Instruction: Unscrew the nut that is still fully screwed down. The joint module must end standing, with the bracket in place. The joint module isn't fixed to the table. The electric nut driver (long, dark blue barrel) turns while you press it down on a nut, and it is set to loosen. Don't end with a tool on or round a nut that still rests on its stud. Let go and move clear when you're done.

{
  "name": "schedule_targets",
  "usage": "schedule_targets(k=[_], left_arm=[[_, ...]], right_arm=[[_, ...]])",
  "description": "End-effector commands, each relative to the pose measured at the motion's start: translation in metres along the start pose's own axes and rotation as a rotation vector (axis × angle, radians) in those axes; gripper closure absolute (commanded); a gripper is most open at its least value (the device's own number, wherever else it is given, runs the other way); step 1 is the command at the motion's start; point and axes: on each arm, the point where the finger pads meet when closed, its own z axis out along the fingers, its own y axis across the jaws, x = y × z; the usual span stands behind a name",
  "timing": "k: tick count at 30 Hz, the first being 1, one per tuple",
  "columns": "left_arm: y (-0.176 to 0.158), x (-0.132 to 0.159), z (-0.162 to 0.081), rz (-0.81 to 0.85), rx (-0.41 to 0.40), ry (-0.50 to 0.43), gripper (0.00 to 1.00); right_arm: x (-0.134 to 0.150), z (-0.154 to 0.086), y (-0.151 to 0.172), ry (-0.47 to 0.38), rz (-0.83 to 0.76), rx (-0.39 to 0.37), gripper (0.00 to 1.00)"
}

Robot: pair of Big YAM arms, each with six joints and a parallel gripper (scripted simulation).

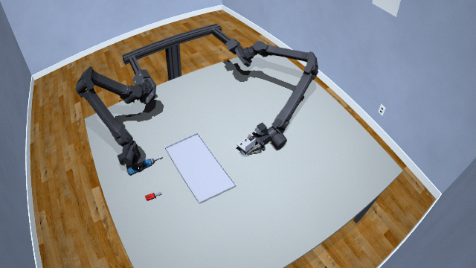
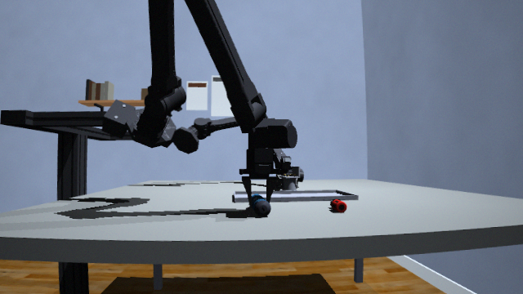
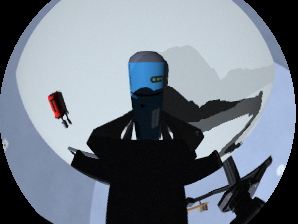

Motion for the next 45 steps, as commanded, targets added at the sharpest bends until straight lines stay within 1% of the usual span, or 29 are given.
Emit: schedule_targets(k=[1, 45], left_arm=[[0.0042, -0.0051, 0.0006, 0.010, -0.005, -0.002, 0.41], [0.0042, -0.0051, 0.0006, 0.010, -0.005, -0.002, 0.41]], right_arm=[[-0.0029, -0.0012, 0.0046, -0.006, 0.005, -0.012, 0.55], [-0.0029, -0.0012, 0.0046, -0.006, 0.005, -0.012, 0.58]])
